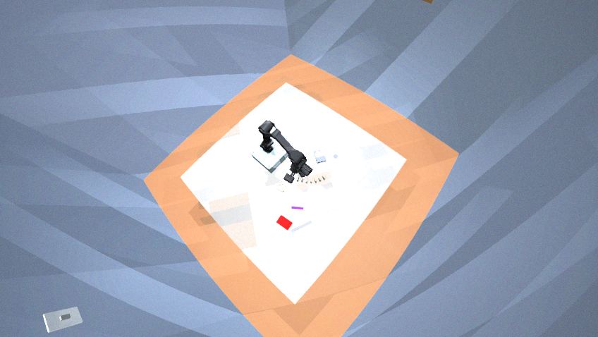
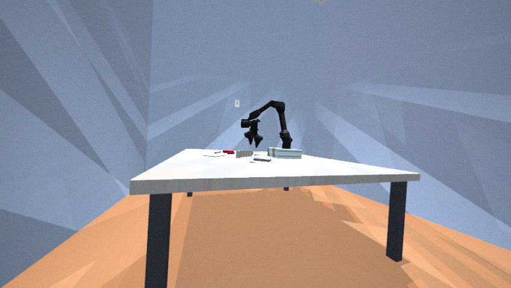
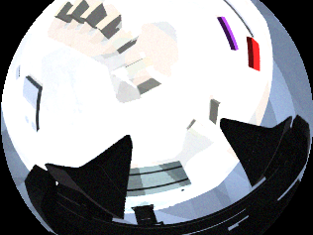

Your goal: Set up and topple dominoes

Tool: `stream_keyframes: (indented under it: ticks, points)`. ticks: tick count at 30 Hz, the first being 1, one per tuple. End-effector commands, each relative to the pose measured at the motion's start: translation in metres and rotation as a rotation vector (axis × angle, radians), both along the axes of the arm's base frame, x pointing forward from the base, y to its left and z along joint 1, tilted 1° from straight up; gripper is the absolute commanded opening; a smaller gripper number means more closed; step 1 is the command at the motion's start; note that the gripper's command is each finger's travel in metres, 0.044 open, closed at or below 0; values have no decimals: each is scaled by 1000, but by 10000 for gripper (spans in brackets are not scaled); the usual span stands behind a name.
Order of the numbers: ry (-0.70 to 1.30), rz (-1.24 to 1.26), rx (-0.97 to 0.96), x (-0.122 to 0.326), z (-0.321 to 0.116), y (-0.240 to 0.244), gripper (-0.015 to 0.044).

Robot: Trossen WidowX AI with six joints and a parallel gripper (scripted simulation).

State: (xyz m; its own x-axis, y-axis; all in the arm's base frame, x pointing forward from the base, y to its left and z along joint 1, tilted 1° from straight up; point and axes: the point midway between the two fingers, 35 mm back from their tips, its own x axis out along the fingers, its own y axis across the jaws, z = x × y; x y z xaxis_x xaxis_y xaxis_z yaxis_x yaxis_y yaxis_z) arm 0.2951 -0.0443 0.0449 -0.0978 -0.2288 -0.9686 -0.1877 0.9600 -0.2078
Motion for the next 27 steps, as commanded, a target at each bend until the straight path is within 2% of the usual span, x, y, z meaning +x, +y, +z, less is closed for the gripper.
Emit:
stream_keyframes:
  ticks: [1,8,15,21,27]
  points:
    - [-21,8,104,-1,1,-49,440]
    - [-110,45,215,-13,5,-124,440]
    - [-113,47,217,-12,3,-127,440]
    - [-112,47,217,-11,-58,-128,440]
    - [-113,47,217,-10,-60,-129,440]
